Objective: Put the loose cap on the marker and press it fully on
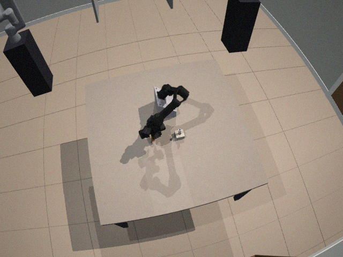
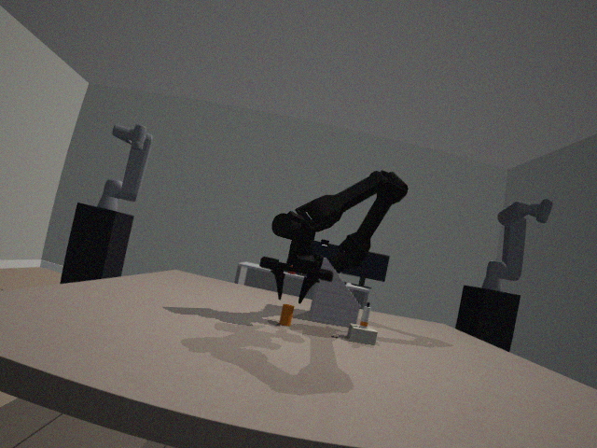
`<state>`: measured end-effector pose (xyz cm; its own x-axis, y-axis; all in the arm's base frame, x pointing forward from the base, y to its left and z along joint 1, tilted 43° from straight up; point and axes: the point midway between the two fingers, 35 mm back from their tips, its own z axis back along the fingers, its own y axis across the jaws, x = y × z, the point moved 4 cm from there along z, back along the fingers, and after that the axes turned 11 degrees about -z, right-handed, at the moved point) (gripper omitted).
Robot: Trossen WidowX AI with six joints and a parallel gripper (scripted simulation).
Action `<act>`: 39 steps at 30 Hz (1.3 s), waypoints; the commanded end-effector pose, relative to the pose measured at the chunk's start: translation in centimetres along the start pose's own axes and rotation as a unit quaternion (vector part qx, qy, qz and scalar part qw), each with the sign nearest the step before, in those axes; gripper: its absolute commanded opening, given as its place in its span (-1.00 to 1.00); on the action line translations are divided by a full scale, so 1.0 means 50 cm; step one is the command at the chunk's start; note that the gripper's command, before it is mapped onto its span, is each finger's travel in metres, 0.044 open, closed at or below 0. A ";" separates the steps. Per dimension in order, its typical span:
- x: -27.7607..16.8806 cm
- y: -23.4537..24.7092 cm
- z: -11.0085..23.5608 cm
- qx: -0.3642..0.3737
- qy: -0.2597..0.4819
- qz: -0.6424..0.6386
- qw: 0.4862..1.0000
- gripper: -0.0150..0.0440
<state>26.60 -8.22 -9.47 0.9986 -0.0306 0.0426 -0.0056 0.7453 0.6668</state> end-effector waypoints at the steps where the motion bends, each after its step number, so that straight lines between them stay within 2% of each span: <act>1: -0.001 0.000 -0.013 0.003 0.000 -0.004 1.000 0.35; 28: -0.003 0.002 -0.095 0.005 0.000 -0.004 1.000 0.35; 32: -0.003 0.001 -0.095 0.005 0.000 -0.004 1.000 0.00; 39: -0.002 0.000 -0.095 0.005 0.000 -0.004 1.000 -0.16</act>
<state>26.68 -5.07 -12.97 0.9988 -0.0310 0.0389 -0.0031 0.7416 0.6708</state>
